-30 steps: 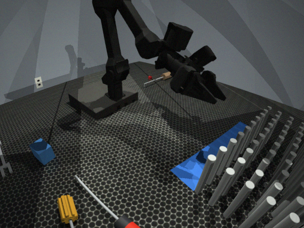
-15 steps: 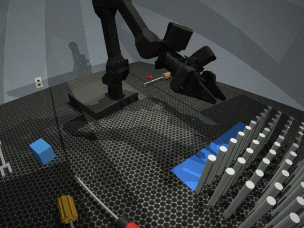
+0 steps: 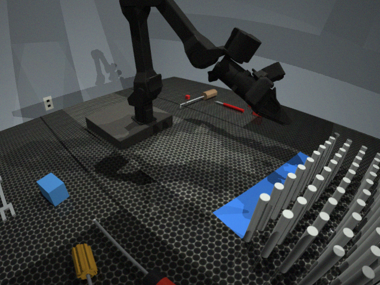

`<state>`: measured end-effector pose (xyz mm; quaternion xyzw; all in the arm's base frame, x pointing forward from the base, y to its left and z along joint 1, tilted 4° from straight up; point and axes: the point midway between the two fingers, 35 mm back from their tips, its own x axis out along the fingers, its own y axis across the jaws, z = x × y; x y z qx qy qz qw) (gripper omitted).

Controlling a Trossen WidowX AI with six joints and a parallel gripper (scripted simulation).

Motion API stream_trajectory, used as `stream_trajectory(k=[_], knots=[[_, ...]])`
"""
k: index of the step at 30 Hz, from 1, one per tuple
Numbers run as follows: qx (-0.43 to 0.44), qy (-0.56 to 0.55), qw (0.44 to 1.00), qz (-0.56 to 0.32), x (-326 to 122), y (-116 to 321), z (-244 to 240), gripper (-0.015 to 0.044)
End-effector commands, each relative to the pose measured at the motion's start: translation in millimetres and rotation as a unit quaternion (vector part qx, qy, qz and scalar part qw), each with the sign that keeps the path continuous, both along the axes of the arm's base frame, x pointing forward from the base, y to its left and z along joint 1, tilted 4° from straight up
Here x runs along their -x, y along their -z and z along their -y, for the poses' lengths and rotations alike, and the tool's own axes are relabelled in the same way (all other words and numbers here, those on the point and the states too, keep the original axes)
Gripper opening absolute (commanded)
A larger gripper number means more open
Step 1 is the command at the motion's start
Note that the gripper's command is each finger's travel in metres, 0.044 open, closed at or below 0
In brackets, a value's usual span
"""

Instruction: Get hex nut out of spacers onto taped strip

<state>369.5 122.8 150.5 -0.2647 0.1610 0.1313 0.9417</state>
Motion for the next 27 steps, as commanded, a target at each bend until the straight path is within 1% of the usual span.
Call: stream_trajectory(k=[1, 7, 13, 19, 23, 27], knots=[[0.131, -0.137, 0.981, -0.028, 11, 11, -74, 0.044], [0.301, -0.303, 0.904, -0.032, 42, 25, -150, 0.044], [0.432, -0.442, 0.786, -0.011, 85, 36, -210, 0.044], [0.537, -0.562, 0.628, 0.029, 140, 47, -259, 0.044], [0.59, -0.627, 0.505, 0.065, 182, 54, -284, 0.044], [0.628, -0.677, 0.369, 0.105, 228, 61, -304, 0.044]])
